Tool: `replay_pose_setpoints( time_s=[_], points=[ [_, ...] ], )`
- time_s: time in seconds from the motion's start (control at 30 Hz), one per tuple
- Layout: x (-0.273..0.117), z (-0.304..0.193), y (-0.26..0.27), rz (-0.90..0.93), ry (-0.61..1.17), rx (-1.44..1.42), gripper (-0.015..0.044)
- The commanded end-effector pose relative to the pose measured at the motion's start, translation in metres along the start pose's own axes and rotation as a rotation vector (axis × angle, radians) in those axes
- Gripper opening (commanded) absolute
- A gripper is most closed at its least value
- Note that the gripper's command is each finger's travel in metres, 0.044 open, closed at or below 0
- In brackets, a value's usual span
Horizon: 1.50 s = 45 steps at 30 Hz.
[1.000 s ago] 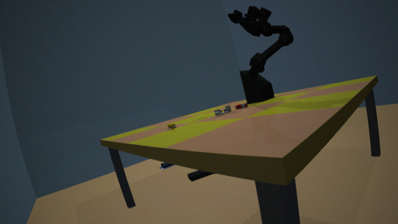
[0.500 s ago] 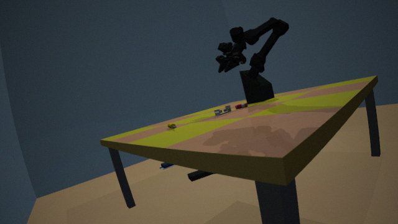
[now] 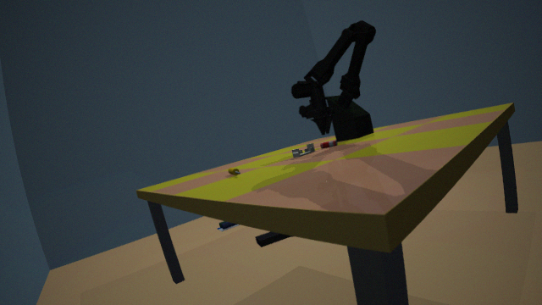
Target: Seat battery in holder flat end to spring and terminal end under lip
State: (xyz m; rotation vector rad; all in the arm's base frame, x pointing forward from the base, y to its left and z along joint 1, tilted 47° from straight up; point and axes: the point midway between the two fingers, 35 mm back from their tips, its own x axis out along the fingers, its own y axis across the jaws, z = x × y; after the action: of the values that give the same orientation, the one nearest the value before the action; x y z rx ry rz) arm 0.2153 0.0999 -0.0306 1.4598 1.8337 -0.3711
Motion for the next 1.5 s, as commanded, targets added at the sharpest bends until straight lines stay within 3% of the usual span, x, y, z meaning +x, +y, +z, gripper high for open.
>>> replay_pose_setpoints(
  time_s=[0.0,1.27,1.47],
  points=[
    [0.001,-0.003,-0.001,-0.003,0.025,0.039,0.0231],
    [0.051,-0.004,-0.002,-0.003,0.027,0.040,0.0231],
    [0.051,-0.004,-0.002,-0.003,0.027,0.040,0.0093]
  ],
)
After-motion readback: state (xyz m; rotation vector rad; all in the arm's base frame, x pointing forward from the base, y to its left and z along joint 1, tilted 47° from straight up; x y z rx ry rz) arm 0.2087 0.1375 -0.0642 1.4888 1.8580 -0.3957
